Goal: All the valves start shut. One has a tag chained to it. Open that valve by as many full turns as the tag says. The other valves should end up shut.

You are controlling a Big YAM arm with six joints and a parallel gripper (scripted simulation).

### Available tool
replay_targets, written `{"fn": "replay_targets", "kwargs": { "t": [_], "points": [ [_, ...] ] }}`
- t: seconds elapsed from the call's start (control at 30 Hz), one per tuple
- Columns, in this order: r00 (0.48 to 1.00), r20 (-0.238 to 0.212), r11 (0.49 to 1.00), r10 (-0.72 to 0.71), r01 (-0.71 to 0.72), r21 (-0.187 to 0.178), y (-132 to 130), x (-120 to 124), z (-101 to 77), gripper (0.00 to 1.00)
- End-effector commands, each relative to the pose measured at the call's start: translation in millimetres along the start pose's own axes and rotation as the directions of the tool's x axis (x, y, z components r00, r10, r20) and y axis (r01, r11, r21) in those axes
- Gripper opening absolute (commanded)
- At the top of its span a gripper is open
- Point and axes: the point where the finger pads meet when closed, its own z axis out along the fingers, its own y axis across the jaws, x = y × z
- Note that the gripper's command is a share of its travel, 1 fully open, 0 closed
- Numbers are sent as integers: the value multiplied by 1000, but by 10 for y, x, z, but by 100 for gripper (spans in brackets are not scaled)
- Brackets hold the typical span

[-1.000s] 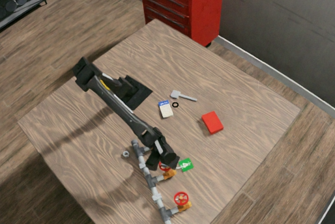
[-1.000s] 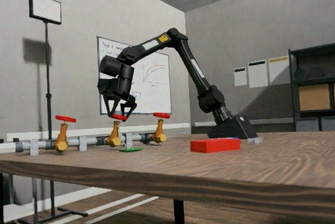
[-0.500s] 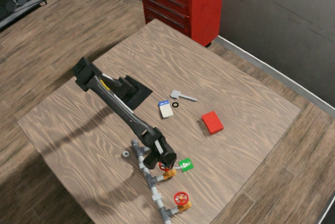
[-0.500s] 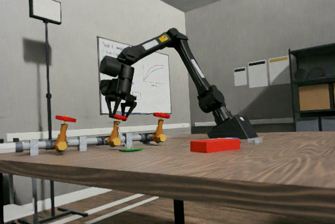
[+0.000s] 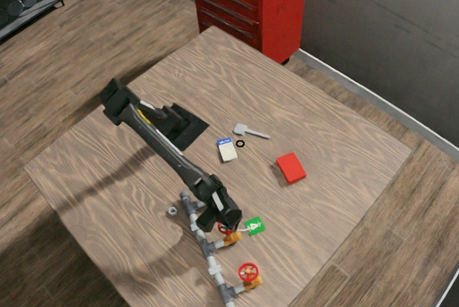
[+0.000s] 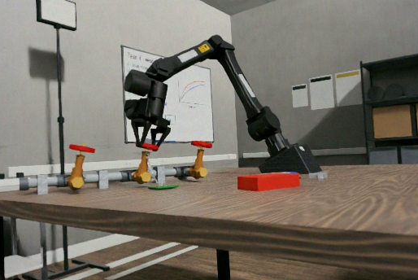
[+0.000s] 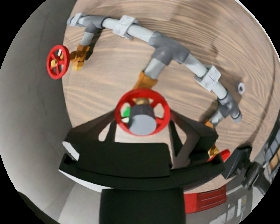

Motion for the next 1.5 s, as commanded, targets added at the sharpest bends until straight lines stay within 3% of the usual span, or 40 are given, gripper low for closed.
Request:
{"fn": "replay_targets", "kwargs": {
  "t": [0.0,0.43,0.77,0.87,1.03,1.27,1.33,1.37,1.47],
  "points": [
    [999,13,1000,29,-29,-12,84,-89,-81,0],
    [998,14,999,-53,53,-11,84,-89,-81,0],
    [968,16,968,-251,251,-8,84,-89,-82,0],
    [932,17,932,-363,363,-6,85,-89,-82,0],
    [817,20,817,-576,577,-5,92,-90,-83,0],
    [553,24,553,-833,833,0,107,-92,-84,0],
    [553,24,553,-833,833,0,107,-92,-84,0],
    [454,25,454,-891,891,2,107,-92,-84,0],
    [316,24,316,-949,949,5,108,-91,-84,0]
  ]
}}
